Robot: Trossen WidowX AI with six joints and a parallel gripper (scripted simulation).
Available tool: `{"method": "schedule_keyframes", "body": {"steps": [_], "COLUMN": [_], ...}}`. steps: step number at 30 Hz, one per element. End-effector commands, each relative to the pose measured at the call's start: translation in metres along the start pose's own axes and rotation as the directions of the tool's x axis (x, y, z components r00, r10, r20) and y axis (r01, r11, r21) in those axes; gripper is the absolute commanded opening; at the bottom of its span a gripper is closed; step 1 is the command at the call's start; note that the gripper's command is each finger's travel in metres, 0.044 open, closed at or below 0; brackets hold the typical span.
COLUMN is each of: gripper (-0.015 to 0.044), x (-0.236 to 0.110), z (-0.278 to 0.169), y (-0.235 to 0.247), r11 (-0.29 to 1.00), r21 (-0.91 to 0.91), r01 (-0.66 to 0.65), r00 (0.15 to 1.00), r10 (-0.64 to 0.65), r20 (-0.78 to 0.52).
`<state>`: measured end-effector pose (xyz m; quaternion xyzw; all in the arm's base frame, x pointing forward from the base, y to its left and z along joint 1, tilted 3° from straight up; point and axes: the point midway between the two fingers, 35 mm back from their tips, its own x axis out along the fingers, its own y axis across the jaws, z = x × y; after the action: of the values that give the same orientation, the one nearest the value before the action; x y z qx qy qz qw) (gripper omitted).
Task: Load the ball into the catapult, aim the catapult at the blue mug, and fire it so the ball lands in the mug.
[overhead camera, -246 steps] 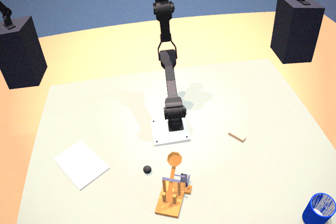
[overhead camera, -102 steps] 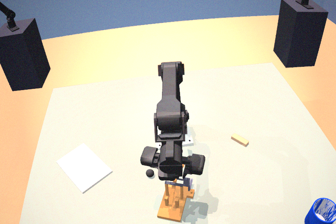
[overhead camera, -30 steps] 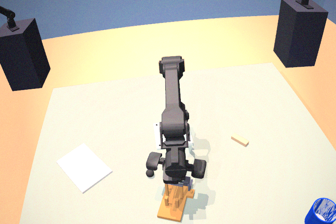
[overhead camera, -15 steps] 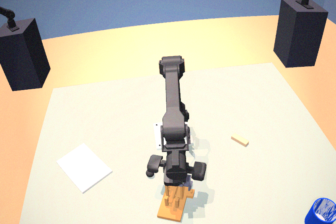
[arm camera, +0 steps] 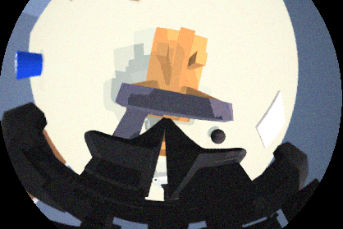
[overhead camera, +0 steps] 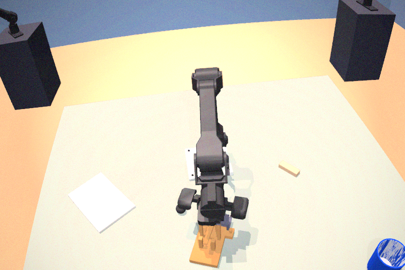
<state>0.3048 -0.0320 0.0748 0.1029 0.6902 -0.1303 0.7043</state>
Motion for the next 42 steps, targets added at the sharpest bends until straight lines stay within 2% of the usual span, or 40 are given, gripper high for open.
{"method": "schedule_keyframes", "body": {"steps": [1, 5, 6, 7, 11, 16, 20, 22, 23, 32, 39, 42], "gripper": [0.0053, 0.0157, 0.0184, 0.021, 0.0315, 0.044, 0.044, 0.044, 0.044, 0.044, 0.044, 0.044], "x": [-0.007, -0.038, -0.039, -0.023, -0.025, -0.078, -0.125, -0.133, -0.109, -0.08, -0.076, -0.048], "z": [-0.005, -0.035, -0.037, -0.024, -0.024, -0.017, -0.021, -0.022, -0.017, 0.077, 0.084, 0.085], "y": [0.0, -0.001, -0.001, -0.001, -0.001, 0.001, 0.0, -0.001, 0.001, 0.0, -0.001, -0.001], "r11": [1.0, 1.0, 1.0, 1.0, 1.0, 1.0, 1.0, 1.0, 1.0, 1.0, 1.0, 1.0], "r21": [0.001, 0.002, 0.002, -0.002, -0.002, -0.001, 0.0, 0.0, -0.003, 0.002, 0.002, 0.002], "r01": [0.0, 0.001, 0.001, 0.007, 0.007, 0.004, 0.003, 0.002, 0.003, -0.002, 0.001, 0.001], "r00": [1.0, 1.0, 1.0, 1.0, 1.0, 1.0, 1.0, 1.0, 1.0, 1.0, 1.0, 1.0], "r10": [0.0, -0.001, -0.001, -0.007, -0.007, -0.004, -0.003, -0.002, -0.004, 0.002, -0.001, -0.001], "r20": [-0.002, -0.02, -0.021, -0.029, -0.028, -0.02, -0.014, -0.013, -0.019, -0.015, -0.012, -0.012]}}
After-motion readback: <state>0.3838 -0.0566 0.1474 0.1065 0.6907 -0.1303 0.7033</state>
